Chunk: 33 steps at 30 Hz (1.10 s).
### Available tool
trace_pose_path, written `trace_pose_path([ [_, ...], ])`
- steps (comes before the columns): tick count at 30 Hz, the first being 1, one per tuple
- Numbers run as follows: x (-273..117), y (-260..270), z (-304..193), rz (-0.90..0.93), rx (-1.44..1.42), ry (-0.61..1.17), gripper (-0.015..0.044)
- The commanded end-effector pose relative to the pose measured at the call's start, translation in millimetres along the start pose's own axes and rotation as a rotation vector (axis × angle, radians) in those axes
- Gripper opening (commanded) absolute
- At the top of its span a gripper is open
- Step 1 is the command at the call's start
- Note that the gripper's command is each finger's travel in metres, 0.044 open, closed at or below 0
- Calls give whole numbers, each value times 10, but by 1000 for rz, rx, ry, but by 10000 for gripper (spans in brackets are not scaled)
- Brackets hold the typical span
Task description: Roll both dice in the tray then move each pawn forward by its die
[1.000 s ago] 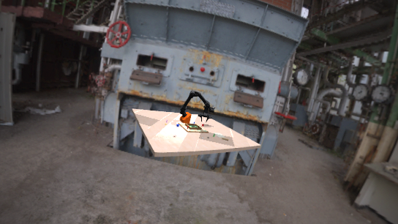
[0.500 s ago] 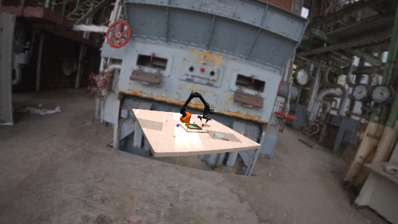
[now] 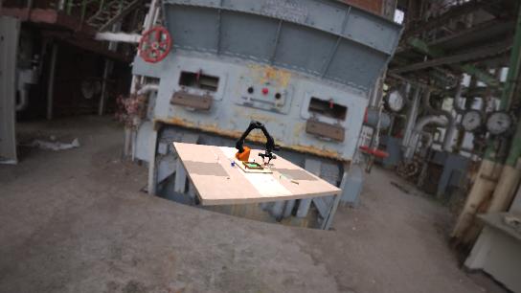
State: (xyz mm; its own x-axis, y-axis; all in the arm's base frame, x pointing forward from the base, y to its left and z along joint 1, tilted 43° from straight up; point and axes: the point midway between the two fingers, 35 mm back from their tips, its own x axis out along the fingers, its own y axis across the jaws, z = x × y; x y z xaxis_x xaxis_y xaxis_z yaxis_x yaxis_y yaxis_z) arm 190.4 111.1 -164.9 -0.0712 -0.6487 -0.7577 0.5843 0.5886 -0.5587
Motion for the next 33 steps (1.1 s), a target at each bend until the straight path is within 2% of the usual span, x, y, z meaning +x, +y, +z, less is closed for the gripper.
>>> trace_pose_path([
  [1, 33, -7, -3, -6, -7, -4, 117],
  [9, 33, -7, -3, -6, -7, -4, 64],
  [12, -18, 2, -2, -5, -7, -4, 0],
  [26, -1143, -30, -29, -4, -9, -1, 0],
  [33, -1200, -43, -33, -4, -9, 0, 0],
])
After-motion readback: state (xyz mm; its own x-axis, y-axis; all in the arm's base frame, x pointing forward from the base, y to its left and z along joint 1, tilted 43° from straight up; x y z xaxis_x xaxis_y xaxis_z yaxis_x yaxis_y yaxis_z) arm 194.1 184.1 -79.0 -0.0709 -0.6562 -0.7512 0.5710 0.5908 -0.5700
